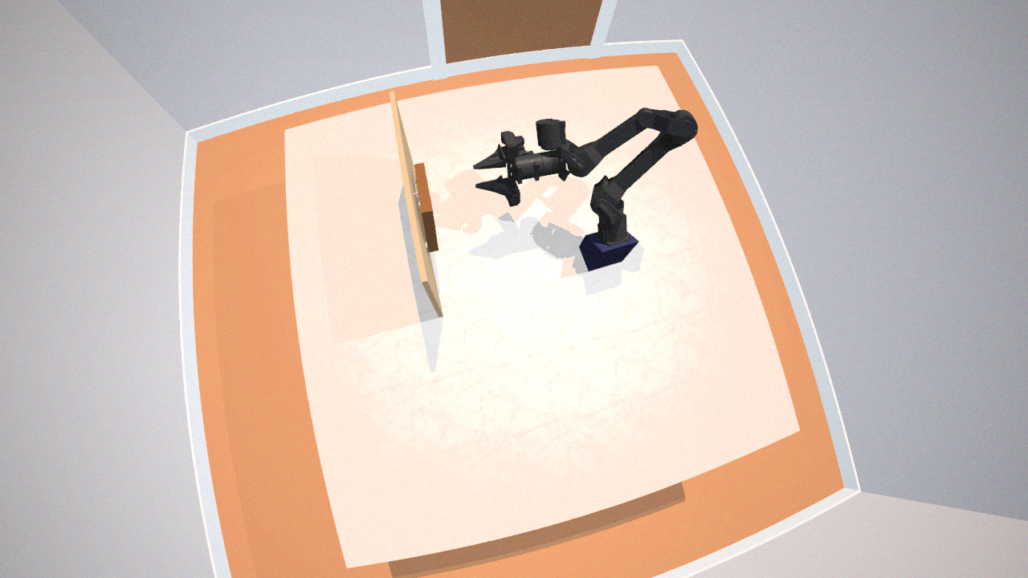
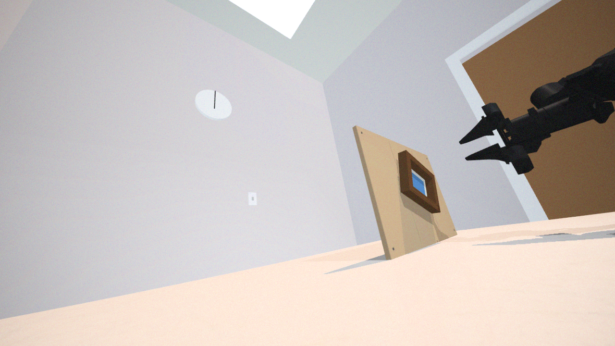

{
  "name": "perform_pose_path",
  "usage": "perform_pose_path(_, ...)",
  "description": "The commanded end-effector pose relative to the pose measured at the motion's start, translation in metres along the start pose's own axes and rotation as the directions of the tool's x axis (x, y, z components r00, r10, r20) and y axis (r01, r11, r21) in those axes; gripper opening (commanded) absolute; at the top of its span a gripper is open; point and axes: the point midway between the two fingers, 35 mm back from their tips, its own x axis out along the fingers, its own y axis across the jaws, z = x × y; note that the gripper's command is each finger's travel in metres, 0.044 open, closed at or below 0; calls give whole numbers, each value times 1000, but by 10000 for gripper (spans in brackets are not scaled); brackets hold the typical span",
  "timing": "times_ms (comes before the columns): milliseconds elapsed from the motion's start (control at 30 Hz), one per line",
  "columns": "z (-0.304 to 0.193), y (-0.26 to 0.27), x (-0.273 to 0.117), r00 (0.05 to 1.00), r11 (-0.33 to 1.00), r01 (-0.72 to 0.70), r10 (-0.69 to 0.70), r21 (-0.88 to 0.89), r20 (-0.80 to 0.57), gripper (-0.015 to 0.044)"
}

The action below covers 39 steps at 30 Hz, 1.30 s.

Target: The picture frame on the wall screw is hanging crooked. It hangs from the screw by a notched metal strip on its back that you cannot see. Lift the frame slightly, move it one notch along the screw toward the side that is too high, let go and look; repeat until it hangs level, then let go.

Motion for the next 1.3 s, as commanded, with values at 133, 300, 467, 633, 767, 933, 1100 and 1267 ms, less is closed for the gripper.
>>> perform_pose_path(133, 0, -1, 1, 1000, 1000, 1, -1, -6, 2, 260)
perform_pose_path(300, 3, 2, 16, 1000, 1000, 0, 0, -6, 2, 260)
perform_pose_path(467, 4, 3, 52, 1000, 1000, -2, 2, -5, 3, 260)
perform_pose_path(633, 0, -1, 81, 1000, 1000, -2, 3, -5, 3, 260)
perform_pose_path(767, 0, -1, 81, 1000, 1000, -2, 3, -5, 3, 260)
perform_pose_path(933, 0, -1, 81, 1000, 1000, -2, 3, -5, 3, 260)
perform_pose_path(1100, 0, -1, 81, 1000, 1000, -3, 3, -5, 3, 260)
perform_pose_path(1267, 0, 0, 86, 1000, 1000, -3, 3, -5, 3, 260)
